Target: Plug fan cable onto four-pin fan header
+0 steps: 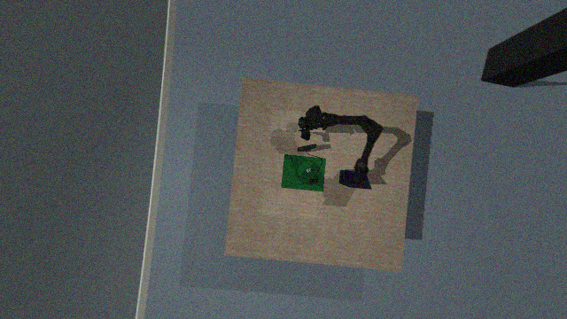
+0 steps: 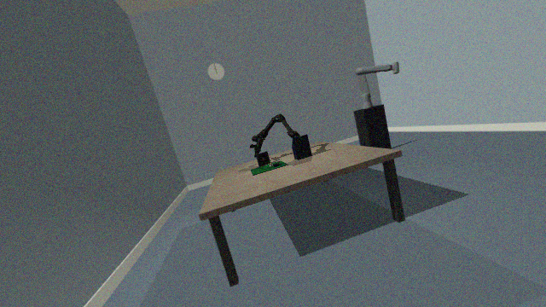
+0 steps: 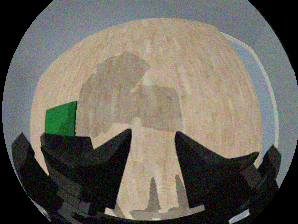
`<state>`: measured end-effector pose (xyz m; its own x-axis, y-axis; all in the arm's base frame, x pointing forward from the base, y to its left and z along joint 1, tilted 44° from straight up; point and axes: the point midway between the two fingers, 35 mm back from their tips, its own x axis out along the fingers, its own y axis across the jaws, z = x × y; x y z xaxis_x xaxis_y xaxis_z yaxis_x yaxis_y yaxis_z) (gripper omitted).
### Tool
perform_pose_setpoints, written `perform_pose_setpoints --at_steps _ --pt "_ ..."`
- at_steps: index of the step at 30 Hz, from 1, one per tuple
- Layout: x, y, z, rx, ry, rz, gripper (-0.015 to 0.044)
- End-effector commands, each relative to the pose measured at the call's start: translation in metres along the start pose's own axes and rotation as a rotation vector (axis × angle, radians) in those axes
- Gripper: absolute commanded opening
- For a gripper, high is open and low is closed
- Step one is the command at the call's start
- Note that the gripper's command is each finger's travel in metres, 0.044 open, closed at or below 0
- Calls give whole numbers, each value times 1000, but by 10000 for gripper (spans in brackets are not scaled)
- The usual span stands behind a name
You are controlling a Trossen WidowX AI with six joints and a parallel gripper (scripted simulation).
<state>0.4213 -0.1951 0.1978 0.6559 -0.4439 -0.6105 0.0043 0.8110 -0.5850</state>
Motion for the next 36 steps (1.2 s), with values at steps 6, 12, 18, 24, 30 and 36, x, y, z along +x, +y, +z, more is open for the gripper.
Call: perform_pose_setpoints --at_steps 6,12,18,24,30,36 --pt "-7 122 43 -518 -68 141 210" --pt "-8 183 30 -893 -38 219 210" --pt "-17 269 -24 -1586 26 385 210" --pt "-42 332 -94 -2375 45 591 210" --pt "-70 356 -155 2909 -51 -735 210" --pt "-74 358 -163 2783 -52 -702 210"
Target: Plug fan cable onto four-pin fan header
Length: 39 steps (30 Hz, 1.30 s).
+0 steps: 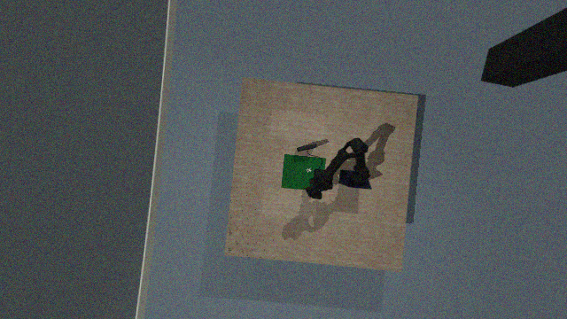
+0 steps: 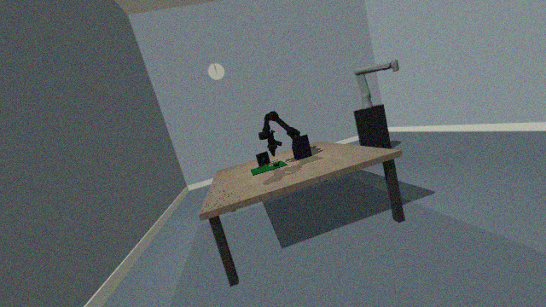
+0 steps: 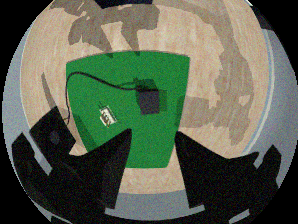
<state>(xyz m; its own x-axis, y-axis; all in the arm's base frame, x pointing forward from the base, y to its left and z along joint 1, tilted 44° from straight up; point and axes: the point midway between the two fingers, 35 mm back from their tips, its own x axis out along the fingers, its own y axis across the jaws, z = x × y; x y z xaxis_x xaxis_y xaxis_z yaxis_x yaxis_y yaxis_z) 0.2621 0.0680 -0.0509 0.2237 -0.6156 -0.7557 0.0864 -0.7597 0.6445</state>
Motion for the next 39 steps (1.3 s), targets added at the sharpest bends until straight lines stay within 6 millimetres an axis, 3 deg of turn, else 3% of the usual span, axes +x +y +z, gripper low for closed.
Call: perform_pose_setpoints --at_steps 1,7,13,39 --pt "1 0 11 -148 0 45 210" --pt "3 0 11 -148 0 45 210" --pt "47 3 16 -149 0 47 210" --pt "83 5 19 -149 -1 48 210"
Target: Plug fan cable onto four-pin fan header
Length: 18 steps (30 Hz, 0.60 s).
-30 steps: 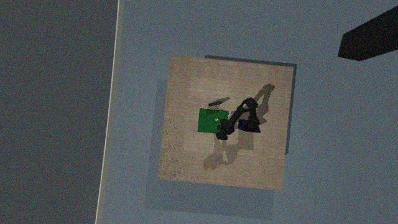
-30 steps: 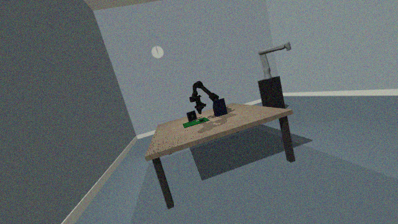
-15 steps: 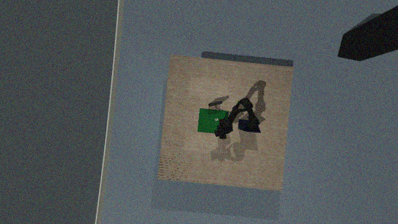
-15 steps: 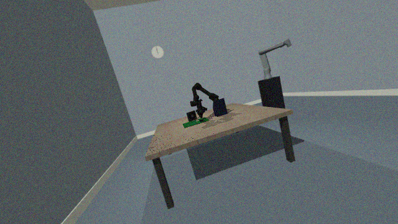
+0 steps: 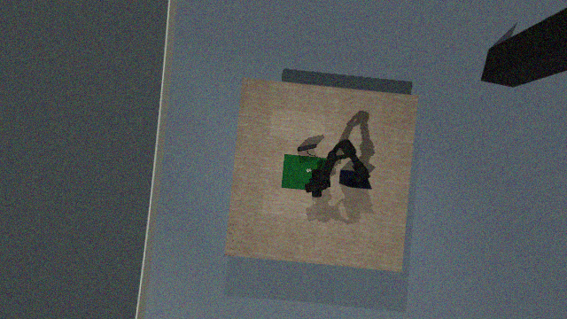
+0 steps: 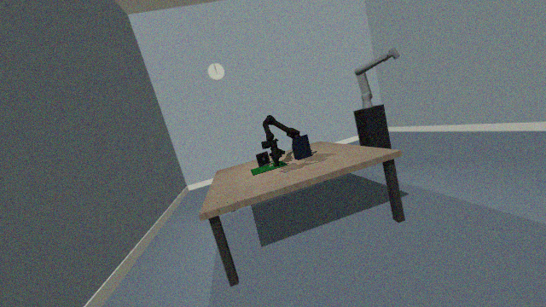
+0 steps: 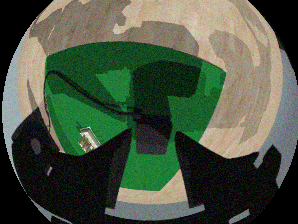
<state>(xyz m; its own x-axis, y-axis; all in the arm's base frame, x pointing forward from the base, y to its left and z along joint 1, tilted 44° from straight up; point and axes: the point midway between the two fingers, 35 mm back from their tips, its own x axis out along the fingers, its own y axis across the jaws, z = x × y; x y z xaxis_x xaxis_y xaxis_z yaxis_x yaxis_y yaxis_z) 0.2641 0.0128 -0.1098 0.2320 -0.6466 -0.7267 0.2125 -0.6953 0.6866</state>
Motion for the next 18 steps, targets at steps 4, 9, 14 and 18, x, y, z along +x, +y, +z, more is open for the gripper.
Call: perform_pose_setpoints --at_steps 4,9,14,18 --pt "9 1 4 -8 -3 6 210" --pt "8 1 2 0 -2 1 131" --pt "8 1 2 0 -2 1 78" --pt "8 1 2 0 -2 1 52"
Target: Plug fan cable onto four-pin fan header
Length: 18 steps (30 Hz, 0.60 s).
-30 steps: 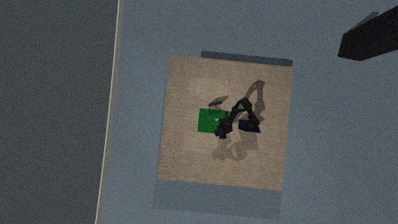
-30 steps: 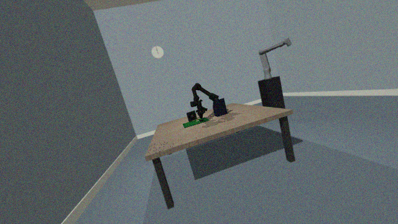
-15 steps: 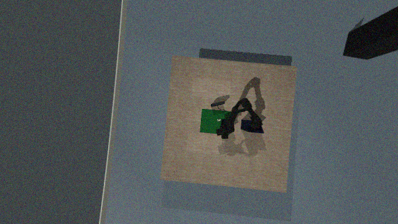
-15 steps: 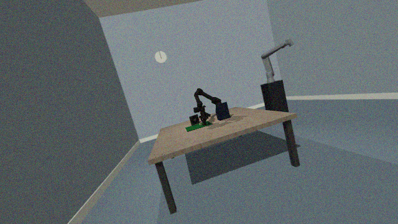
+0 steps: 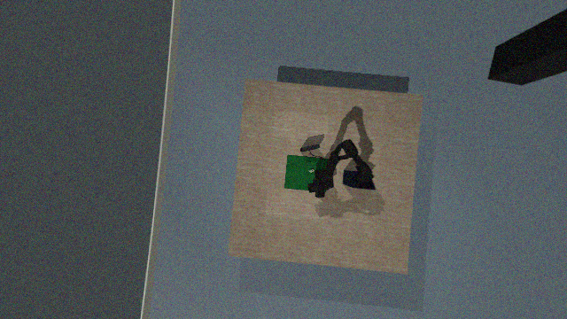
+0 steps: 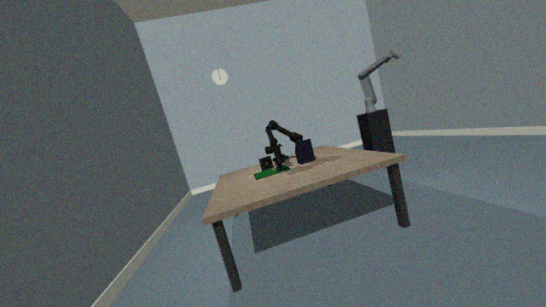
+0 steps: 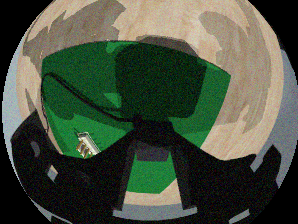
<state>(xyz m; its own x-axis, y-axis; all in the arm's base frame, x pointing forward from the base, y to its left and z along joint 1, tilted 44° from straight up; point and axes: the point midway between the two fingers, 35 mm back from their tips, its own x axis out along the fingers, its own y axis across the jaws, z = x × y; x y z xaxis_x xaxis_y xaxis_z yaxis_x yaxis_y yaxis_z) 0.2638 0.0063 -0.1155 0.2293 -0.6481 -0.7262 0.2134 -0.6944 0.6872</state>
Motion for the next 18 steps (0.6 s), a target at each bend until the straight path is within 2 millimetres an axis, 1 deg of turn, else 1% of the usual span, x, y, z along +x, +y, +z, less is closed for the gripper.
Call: perform_pose_setpoints --at_steps 1,2,3,4,18 --pt "0 0 0 1 1 1 45" --pt "0 0 0 1 1 1 38" --pt "-1 0 -1 1 1 1 12" --pt "-2 0 -1 1 1 0 0" --pt "-44 -2 -8 -3 1 -5 0"
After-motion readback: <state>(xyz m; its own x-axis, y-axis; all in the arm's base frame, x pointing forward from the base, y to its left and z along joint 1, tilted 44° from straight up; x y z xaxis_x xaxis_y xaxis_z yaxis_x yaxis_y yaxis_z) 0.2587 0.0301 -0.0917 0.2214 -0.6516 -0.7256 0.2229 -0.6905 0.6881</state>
